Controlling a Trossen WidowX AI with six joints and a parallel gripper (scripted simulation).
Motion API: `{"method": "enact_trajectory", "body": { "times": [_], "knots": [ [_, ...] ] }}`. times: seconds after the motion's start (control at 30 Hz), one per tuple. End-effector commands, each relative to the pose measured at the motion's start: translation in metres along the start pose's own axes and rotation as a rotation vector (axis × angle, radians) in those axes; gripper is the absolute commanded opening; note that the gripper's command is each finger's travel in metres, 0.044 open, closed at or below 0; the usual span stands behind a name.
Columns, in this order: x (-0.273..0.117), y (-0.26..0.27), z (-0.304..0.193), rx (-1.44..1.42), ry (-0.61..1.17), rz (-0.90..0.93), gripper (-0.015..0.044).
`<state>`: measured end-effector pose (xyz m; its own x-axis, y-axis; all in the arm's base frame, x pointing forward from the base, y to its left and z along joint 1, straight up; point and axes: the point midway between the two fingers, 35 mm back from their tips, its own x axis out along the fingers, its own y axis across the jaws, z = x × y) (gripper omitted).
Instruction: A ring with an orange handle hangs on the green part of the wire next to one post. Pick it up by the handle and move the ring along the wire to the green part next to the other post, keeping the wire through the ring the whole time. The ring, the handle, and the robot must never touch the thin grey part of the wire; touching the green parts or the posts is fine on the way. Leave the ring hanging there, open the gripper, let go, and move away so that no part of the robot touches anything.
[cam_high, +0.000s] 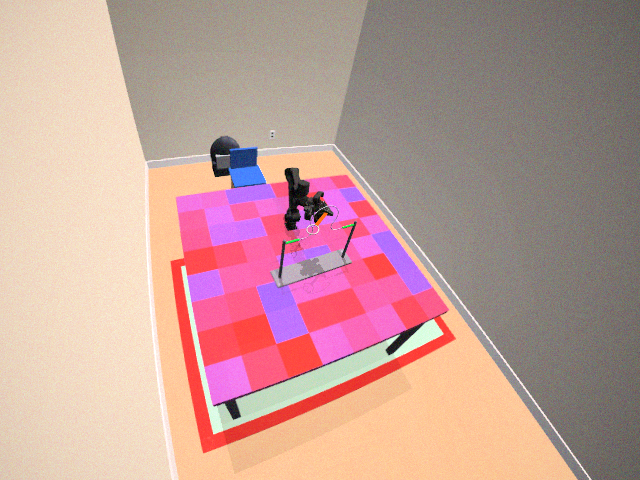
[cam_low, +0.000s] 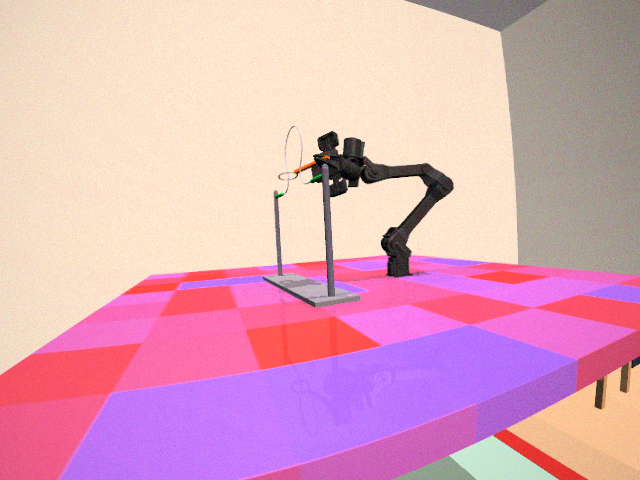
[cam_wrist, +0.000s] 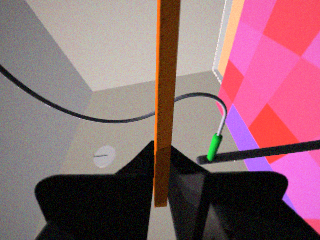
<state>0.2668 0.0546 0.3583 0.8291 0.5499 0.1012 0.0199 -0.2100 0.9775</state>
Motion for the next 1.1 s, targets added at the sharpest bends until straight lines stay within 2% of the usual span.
{"method": "enact_trajectory", "body": {
  "times": [0.0,0.47,1.07],
  "knots": [
    [-0.001,0.015,0.0,0.06,0.005,0.038,-0.015],
    [-0.004,0.044,0.005,0.185,0.009,0.102,-0.015],
    [-0.005,0.048,0.006,0.095,0.008,0.042,-0.015]
  ]
}}
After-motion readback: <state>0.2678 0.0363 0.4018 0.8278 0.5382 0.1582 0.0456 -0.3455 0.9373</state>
